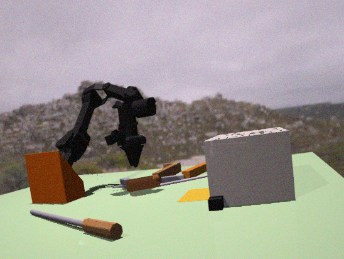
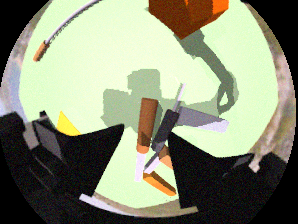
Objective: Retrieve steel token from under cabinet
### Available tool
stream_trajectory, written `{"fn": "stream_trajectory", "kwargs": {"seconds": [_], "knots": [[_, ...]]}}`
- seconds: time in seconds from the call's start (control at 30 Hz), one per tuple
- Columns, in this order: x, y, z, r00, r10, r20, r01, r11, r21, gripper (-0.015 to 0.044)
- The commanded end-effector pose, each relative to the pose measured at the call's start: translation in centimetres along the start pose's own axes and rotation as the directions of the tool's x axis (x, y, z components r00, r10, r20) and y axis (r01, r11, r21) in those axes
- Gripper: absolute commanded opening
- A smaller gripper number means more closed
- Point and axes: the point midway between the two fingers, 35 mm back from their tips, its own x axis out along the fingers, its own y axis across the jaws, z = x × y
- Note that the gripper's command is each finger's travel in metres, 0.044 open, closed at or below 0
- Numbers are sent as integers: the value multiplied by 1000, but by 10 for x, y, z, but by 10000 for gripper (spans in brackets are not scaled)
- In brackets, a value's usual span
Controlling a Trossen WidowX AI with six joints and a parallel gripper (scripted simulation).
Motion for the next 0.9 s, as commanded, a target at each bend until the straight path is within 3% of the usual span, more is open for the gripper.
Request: {"fn": "stream_trajectory", "kwargs": {"seconds": [0.0, 0.87], "knots": [[0, 0, 0, 1000, 1, 1, -1, 999, -39, 270], [0, 0, 0, 1000, 1, 1, 0, 971, -241, 270]]}}
